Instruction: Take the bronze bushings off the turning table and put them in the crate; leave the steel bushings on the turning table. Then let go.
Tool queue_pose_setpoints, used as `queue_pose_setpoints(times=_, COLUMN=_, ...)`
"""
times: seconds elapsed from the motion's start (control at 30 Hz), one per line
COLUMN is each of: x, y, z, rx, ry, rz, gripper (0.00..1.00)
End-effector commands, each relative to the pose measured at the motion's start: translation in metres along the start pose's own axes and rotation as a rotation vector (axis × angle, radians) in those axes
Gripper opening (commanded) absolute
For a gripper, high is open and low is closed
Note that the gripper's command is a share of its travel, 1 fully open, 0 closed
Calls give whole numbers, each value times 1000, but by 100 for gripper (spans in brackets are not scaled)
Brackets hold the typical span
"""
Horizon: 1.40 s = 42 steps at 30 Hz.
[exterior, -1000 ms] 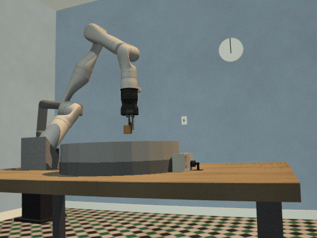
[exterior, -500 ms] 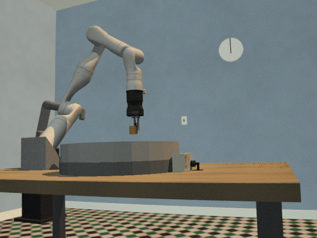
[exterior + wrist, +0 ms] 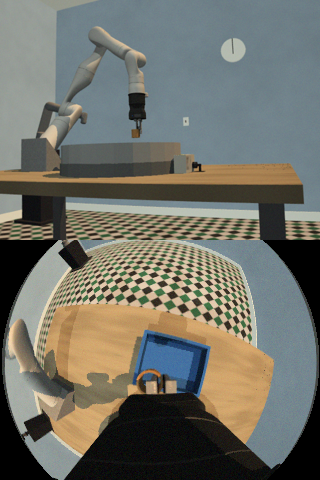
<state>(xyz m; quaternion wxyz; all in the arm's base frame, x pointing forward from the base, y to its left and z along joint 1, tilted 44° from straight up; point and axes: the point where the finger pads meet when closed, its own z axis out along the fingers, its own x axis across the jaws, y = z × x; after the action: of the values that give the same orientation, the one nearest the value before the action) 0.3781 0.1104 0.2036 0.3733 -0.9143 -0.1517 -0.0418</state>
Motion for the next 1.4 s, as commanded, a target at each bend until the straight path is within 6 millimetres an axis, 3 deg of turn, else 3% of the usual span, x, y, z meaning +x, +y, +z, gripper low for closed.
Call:
queue_pose_setpoints(times=0.0, x=-4, y=-4, z=10, rx=10, ry=-13, rz=-4, gripper=0)
queue_pose_setpoints(times=0.37, x=-4, y=-4, z=10, rx=10, ry=-13, rz=-4, gripper=0)
queue_pose_setpoints(times=0.53, x=-4, y=-4, z=33, rx=9, ry=-13, rz=-4, gripper=0)
queue_pose_setpoints(times=0.93, x=-4, y=-4, z=33, rx=9, ry=-13, rz=-4, gripper=0)
queue_pose_setpoints(times=1.1, x=-4, y=-4, z=56, rx=7, ry=-12, rz=-4, gripper=0)
queue_pose_setpoints(times=1.37, x=-4, y=-4, z=56, rx=7, ry=-12, rz=-4, gripper=0)
